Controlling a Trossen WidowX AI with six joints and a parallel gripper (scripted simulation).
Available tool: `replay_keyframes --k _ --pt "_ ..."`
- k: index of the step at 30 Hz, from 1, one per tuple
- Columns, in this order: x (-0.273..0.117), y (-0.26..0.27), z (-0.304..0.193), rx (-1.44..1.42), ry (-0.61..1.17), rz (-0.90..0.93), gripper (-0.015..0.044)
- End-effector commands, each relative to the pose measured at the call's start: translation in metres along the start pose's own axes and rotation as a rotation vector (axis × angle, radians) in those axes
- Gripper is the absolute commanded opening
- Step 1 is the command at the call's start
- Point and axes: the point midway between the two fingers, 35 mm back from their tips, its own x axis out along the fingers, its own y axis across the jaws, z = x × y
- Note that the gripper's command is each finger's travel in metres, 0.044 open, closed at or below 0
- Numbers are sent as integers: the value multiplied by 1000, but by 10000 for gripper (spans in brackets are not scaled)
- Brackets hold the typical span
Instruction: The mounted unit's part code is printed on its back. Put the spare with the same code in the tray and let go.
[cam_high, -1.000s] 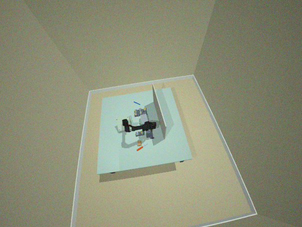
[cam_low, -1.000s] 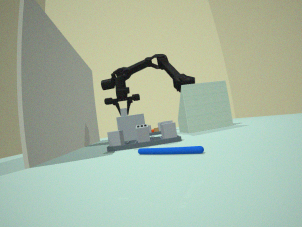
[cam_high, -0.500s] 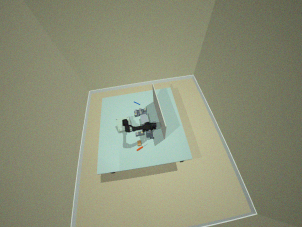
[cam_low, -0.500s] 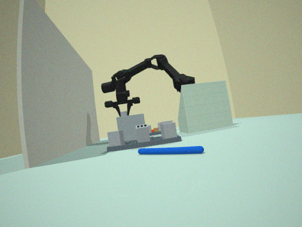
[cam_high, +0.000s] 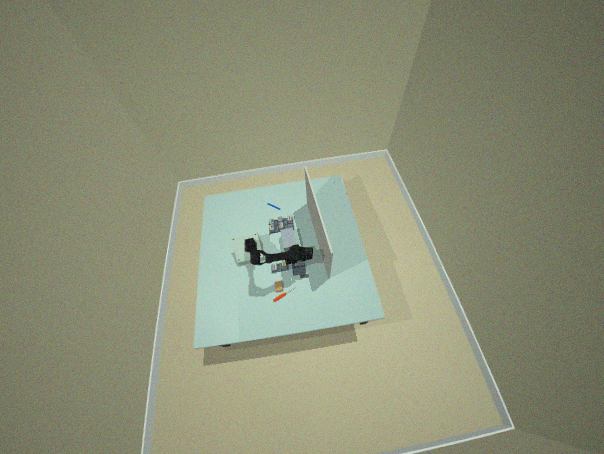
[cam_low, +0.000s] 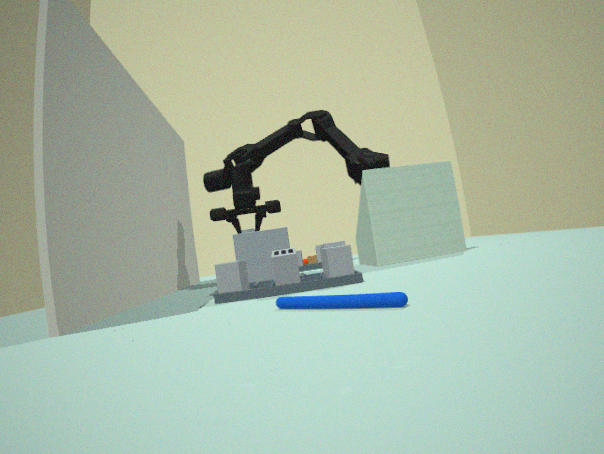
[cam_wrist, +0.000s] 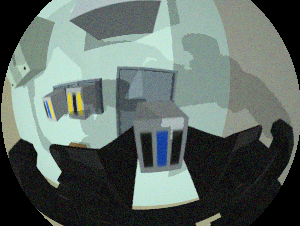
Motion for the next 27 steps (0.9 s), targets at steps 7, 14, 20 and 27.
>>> replay_keyframes --k 7,14,20,27 --pt "12 1 1 -6 -3 2 0" --pt "19 2 1 -6 -3 2 0" --pt "26 2 1 -6 -2 2 0" --pt "33 3 1 -7 0 2 0"
